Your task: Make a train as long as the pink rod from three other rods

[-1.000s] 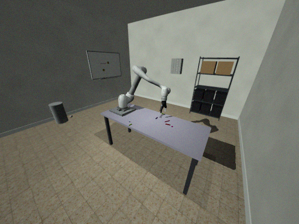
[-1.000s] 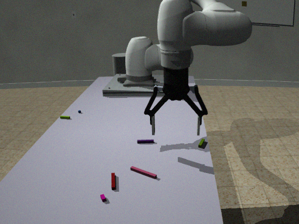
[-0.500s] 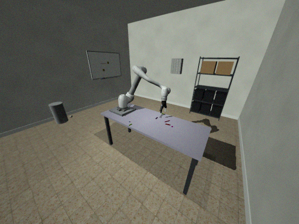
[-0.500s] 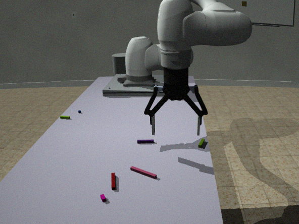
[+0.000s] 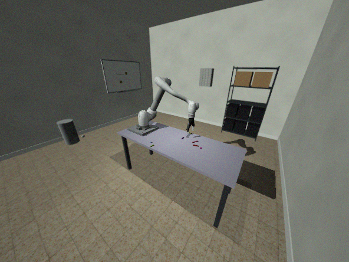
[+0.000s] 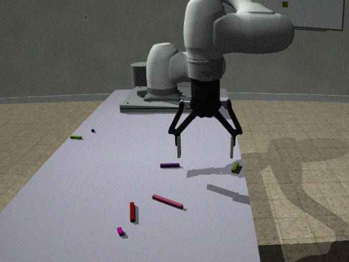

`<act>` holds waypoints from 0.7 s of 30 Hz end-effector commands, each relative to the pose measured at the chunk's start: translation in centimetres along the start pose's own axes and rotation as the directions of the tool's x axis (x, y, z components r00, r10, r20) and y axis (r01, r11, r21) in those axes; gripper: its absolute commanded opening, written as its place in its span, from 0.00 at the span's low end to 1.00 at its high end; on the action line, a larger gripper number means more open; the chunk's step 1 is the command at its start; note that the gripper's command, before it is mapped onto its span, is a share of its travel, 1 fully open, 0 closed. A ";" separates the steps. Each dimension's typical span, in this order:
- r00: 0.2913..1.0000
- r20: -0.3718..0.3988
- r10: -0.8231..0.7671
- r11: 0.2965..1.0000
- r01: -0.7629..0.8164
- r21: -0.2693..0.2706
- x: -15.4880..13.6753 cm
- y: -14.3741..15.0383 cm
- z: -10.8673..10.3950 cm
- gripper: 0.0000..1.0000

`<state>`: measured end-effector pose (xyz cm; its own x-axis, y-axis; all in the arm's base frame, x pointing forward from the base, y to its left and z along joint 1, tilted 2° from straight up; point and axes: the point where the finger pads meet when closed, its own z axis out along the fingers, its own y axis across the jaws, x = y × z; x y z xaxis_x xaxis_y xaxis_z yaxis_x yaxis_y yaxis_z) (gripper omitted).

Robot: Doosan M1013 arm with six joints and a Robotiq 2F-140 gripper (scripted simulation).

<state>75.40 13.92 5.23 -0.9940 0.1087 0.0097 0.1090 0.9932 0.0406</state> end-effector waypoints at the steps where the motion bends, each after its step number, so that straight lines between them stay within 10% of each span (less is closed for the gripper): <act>1: 1.000 0.000 0.000 1.000 0.000 0.000 0.0 0.0 0.0 1.00; 16: 1.000 0.000 -0.003 1.000 0.003 0.000 0.0 -0.2 0.0 1.00; 21: 0.997 0.000 -0.082 0.997 0.082 0.001 0.7 -6.0 -0.2 1.00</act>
<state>74.78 11.09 5.23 -0.9974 0.0719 0.0082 0.0721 0.9966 0.0386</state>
